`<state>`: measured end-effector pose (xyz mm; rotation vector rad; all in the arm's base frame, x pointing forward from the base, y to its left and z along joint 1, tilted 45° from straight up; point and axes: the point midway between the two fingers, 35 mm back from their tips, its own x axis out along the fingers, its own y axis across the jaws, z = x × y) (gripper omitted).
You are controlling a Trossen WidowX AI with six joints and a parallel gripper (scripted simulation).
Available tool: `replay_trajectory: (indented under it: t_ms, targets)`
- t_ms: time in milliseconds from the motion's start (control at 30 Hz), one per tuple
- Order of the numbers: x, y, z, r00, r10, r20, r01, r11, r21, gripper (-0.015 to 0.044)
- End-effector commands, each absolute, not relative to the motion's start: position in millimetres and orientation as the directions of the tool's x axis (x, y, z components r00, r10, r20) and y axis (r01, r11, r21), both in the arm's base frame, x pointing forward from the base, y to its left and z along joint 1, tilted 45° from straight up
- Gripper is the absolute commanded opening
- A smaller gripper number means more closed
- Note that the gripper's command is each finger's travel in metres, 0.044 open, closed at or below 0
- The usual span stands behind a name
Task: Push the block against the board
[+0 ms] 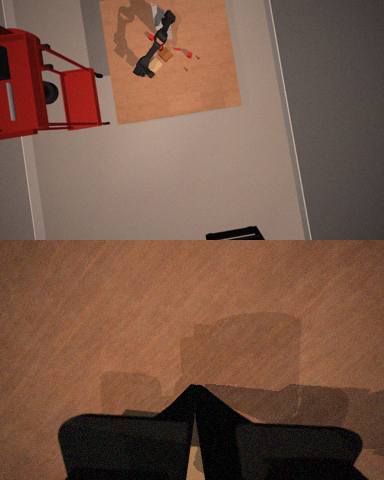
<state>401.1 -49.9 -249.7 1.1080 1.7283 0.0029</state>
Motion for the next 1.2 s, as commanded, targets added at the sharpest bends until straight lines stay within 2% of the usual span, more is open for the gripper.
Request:
replay_trajectory:
  t_ms: [0, 1167]
  targets:
    - [402, -49, -250, -0.026, 0.670, -0.742, 0.657, 0.571, 0.492, 0.0000]
    - [371, -28, -228, -0.088, 0.689, -0.719, 0.689, 0.563, 0.456, 0.0000]
